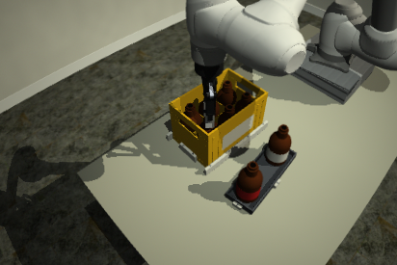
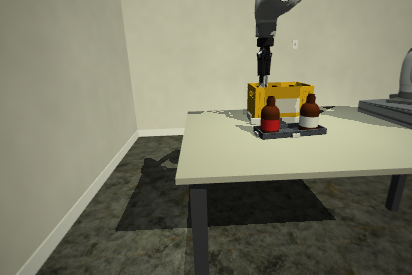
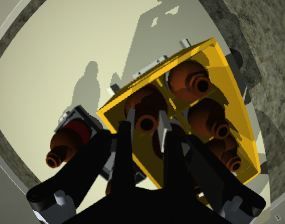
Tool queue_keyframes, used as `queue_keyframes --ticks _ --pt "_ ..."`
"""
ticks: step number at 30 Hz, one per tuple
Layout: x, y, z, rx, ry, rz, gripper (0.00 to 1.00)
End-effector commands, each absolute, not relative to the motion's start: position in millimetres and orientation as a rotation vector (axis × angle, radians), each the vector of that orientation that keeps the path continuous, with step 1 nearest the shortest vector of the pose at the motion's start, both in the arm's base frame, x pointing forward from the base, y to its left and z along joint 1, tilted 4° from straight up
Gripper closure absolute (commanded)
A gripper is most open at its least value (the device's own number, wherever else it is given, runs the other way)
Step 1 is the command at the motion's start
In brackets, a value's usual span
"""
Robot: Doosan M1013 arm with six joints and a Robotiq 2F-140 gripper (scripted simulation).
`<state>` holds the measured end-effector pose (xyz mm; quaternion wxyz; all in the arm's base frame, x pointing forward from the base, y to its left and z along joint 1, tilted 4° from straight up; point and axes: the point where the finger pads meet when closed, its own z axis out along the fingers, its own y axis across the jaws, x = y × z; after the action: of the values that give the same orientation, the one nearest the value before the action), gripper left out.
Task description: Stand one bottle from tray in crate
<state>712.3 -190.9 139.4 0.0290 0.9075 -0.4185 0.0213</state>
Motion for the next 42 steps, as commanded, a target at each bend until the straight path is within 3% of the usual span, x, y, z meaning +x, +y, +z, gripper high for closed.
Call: queue_keyframes --ticks 1,42 --pt "712.3 -190.9 139.4 2.800 -1.291 0.066 1.00" --pt "712.5 -191.8 126.7 2.800 -1.291 0.066 1.00"
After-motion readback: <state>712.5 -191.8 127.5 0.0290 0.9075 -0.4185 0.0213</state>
